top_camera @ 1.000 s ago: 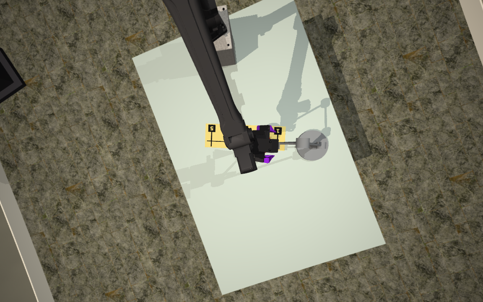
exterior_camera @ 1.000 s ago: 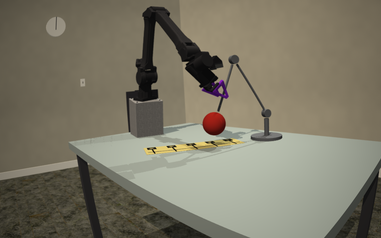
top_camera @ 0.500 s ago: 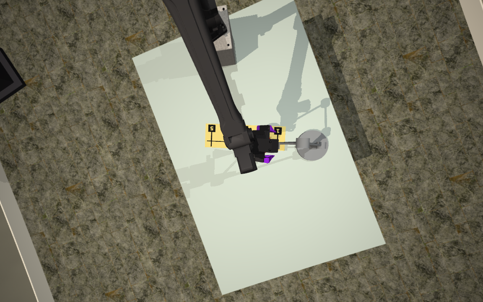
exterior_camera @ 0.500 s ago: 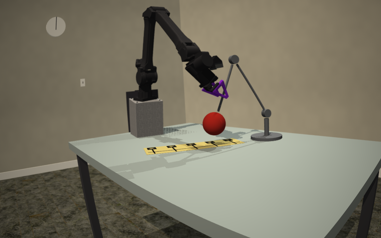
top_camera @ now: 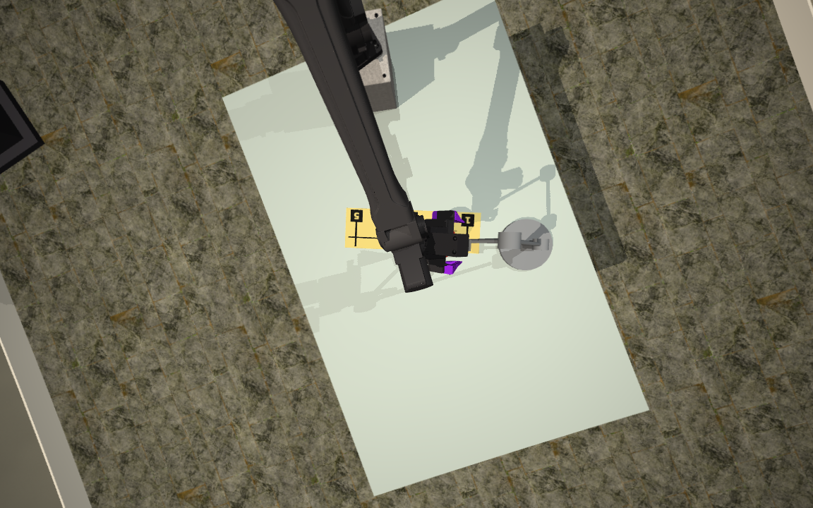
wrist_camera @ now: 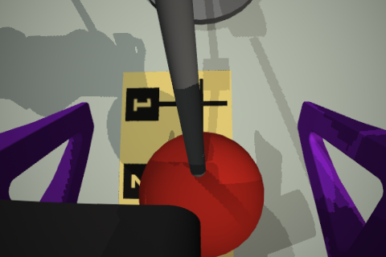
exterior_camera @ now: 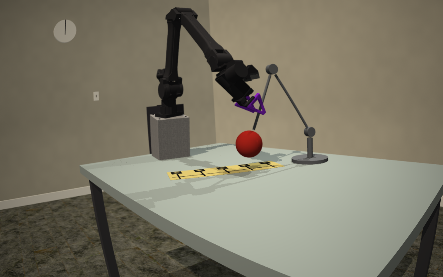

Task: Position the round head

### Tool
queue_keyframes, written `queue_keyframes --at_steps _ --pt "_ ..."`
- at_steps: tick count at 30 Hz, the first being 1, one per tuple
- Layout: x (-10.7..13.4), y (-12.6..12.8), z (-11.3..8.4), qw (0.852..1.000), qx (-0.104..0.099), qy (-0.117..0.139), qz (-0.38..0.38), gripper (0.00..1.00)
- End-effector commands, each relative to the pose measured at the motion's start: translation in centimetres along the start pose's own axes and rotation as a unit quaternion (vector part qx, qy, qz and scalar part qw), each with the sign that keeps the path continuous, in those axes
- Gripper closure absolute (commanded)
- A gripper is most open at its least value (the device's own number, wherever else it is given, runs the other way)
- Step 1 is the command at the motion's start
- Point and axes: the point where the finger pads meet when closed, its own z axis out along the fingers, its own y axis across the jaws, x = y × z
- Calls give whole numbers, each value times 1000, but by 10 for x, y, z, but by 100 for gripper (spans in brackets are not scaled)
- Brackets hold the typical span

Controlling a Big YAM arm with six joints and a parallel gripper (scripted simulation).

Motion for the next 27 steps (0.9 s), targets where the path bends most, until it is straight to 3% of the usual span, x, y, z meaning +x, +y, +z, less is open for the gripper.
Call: queue_keyframes --at_steps 1,5,20,27 --pt "-4 -2 -3 1000 4 -2 -4 0" --pt "-4 -2 -3 1000 4 -2 -4 0" --pt "1 0 -67 1000 4 -2 -4 0" --pt "5 1 -84 1000 1 -1 2 0"
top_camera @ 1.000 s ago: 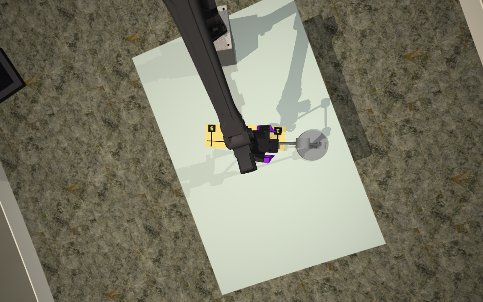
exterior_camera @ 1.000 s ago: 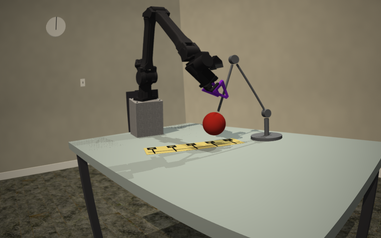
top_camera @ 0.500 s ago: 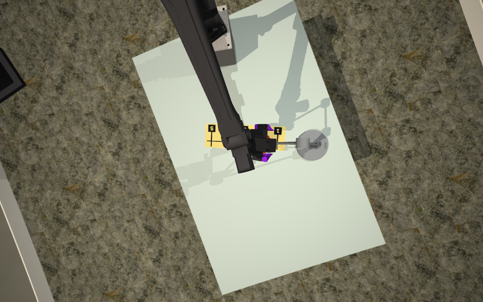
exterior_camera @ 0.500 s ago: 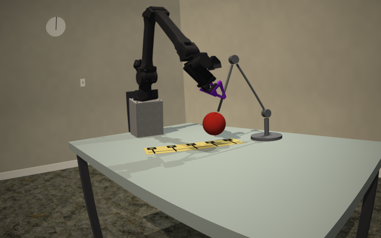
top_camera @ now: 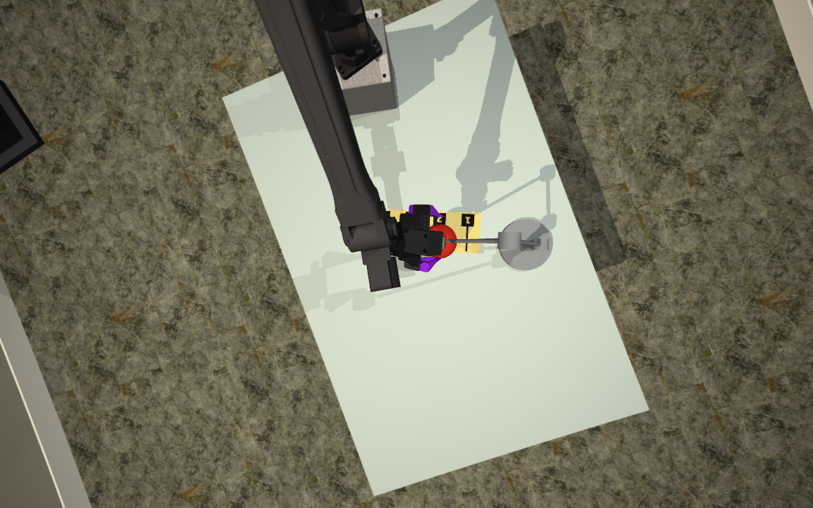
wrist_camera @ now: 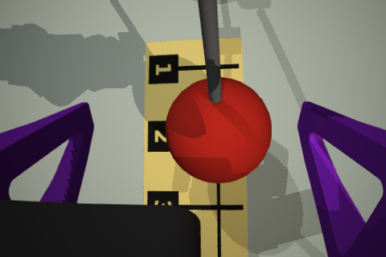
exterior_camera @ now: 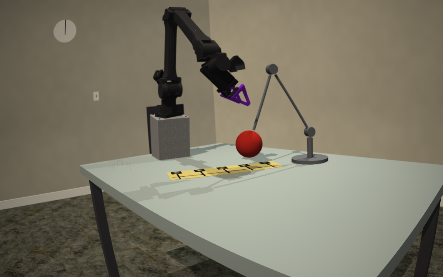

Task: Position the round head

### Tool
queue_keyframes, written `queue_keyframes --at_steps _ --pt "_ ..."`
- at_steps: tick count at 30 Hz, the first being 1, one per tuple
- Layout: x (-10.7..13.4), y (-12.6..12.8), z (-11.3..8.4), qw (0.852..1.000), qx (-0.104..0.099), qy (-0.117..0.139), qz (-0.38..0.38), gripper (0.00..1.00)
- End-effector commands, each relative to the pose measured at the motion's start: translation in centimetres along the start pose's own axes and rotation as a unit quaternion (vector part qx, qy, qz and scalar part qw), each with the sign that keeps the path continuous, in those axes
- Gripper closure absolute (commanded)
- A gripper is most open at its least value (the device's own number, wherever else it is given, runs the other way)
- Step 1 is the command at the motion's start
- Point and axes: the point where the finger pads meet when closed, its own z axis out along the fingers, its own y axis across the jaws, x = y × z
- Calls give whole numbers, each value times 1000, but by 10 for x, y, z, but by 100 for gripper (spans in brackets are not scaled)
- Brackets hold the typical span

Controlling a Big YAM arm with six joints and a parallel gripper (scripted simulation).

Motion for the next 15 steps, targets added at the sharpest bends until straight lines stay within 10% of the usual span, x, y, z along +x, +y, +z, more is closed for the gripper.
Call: queue_keyframes --at_steps 1,15 --pt "-8 -8 -25 1000 13 -4 -16 0" --pt "-2 -5 -58 1000 5 0 1 0"
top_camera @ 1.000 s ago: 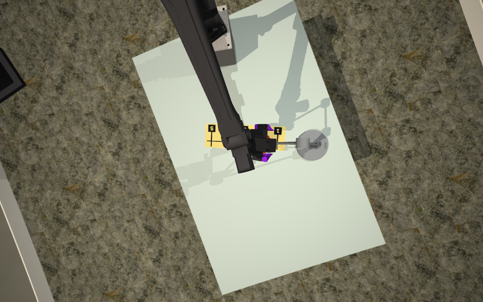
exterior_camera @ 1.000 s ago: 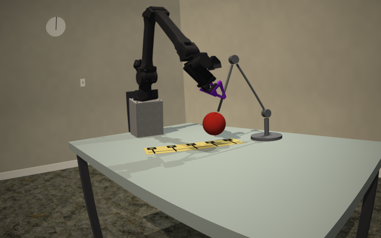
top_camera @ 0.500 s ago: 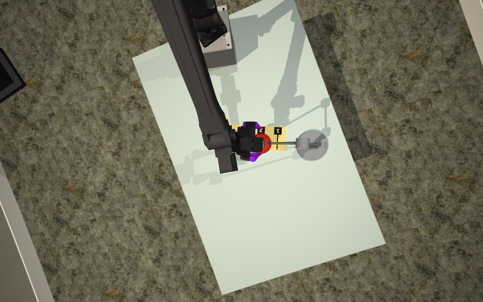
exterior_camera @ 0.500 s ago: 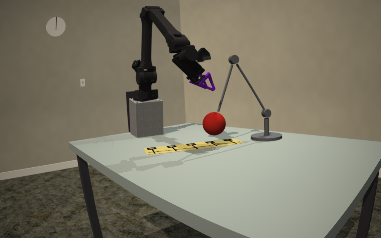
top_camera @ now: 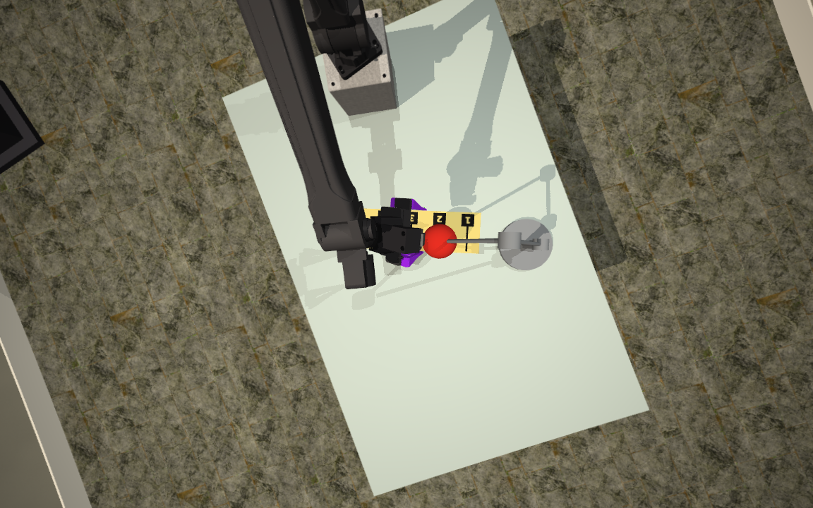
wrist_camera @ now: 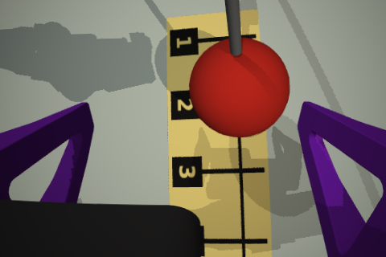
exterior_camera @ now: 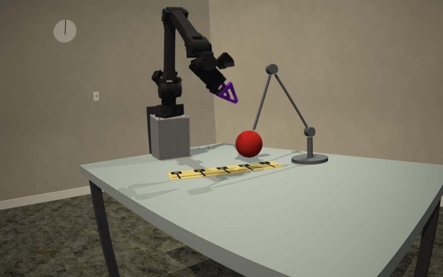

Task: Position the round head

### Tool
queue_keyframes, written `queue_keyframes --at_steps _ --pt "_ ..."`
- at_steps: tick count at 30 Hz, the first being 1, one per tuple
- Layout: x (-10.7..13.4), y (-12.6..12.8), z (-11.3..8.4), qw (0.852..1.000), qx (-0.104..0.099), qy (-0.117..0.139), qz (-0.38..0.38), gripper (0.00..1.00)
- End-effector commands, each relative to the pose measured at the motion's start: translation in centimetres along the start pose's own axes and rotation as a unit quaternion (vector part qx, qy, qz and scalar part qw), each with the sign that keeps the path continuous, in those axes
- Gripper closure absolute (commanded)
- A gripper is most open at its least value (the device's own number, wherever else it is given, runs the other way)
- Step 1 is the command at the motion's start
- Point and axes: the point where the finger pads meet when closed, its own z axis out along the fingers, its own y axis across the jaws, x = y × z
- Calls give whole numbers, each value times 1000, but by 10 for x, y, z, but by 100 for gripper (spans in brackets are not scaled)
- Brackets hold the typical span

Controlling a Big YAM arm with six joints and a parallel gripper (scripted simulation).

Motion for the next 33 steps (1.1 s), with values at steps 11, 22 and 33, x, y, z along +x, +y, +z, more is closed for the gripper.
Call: queue_keyframes --at_steps 11,22,33 --pt "-28 -17 -32 1000 7 -2 -7 0" --pt "-20 -7 -22 1000 -6 1 4 0" --pt "-12 2 -13 1000 -16 4 13 0"
